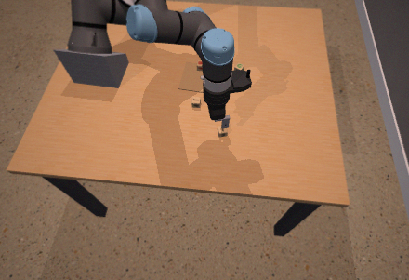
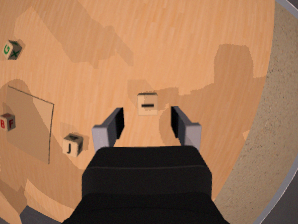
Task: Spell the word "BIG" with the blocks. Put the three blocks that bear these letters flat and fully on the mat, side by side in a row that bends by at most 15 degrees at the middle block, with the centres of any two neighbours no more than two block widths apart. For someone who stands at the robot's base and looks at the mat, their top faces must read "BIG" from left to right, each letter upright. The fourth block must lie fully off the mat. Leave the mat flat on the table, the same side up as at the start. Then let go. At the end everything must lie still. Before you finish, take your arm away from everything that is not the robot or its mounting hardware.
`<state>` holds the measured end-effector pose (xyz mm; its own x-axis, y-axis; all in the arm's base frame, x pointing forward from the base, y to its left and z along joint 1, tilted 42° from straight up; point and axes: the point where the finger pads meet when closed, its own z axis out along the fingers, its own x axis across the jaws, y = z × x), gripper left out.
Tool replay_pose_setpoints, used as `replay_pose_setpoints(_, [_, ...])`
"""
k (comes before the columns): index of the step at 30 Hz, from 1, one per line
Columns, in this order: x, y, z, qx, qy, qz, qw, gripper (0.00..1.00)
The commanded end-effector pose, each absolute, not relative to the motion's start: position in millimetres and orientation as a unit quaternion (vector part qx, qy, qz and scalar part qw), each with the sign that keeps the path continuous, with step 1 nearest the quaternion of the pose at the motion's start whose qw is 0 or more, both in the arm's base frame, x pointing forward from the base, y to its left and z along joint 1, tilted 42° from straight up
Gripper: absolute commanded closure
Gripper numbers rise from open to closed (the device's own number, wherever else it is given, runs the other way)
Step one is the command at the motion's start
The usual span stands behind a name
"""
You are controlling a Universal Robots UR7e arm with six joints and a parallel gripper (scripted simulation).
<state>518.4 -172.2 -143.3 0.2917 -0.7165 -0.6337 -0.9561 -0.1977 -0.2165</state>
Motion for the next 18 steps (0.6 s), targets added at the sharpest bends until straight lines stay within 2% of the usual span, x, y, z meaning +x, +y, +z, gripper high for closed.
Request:
replay_pose_setpoints(1, [517.4, -167.3, -147.1, -0.746, 0.559, 0.205, 0.297, 0.00])
replay_pose_setpoints(18, [518.1, -154.2, -161.6, -0.746, 0.559, 0.205, 0.297, 0.00])
